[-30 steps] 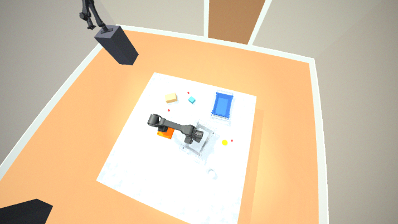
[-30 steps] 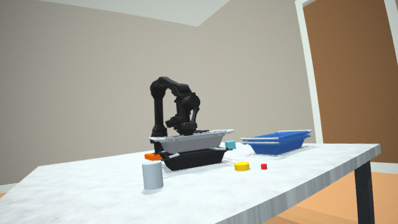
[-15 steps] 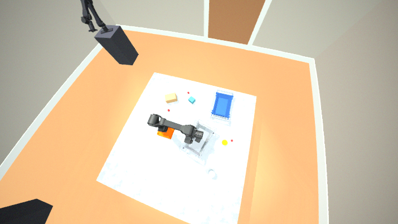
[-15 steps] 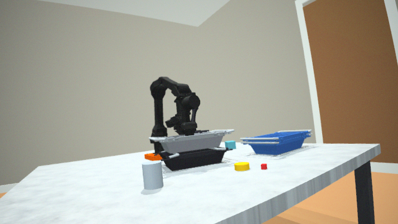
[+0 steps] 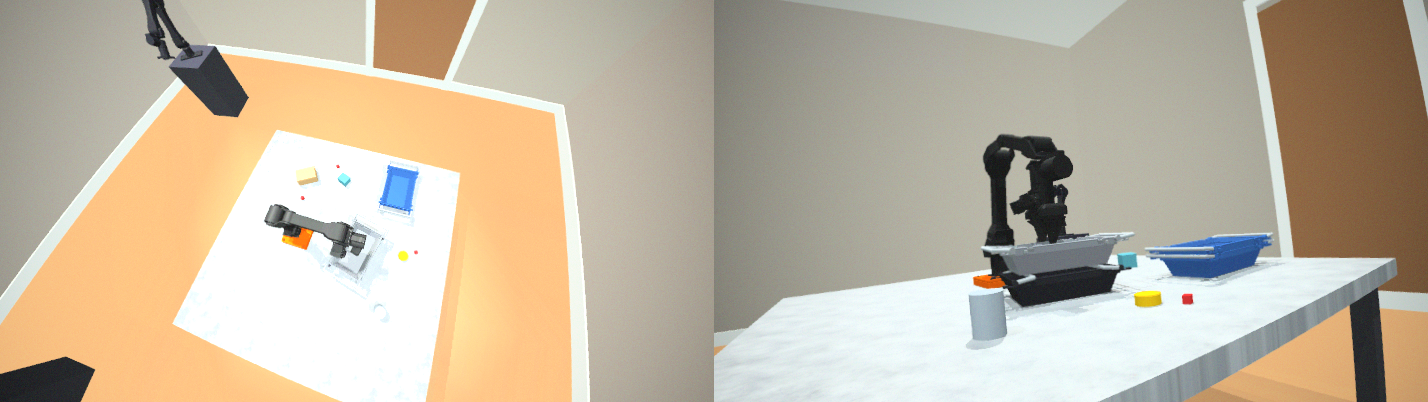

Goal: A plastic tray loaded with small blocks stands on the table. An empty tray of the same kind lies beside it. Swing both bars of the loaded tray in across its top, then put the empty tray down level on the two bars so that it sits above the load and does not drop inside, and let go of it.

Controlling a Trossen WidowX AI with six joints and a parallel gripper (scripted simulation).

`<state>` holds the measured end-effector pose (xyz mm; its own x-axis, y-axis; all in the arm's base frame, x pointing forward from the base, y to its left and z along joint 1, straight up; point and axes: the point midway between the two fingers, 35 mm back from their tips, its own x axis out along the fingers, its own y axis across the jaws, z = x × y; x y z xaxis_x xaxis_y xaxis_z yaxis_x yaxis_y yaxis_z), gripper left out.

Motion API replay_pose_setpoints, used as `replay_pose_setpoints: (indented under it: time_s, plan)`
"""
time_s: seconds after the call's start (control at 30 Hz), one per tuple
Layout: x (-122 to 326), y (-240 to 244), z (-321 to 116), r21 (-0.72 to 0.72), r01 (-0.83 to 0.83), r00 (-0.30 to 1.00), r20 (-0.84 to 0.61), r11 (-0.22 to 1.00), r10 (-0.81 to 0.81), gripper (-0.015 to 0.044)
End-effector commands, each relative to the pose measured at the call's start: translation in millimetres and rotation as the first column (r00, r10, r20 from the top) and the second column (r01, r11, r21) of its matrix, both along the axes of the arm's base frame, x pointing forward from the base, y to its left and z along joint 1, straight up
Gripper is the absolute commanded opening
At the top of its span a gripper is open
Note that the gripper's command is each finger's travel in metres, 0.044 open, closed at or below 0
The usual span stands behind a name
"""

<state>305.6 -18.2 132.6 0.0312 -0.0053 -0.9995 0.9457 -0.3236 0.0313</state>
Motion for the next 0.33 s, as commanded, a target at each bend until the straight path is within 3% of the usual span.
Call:
replay_pose_setpoints:
  time_s: [0.0,0.3]
  plan:
    - [1,0,20,0.002,0.0,1.0,0.002,1.0,0.0,0.044]
    - [-5,0,66,0.005,0.001,1.0,0.0,1.0,-0.001,0.044]
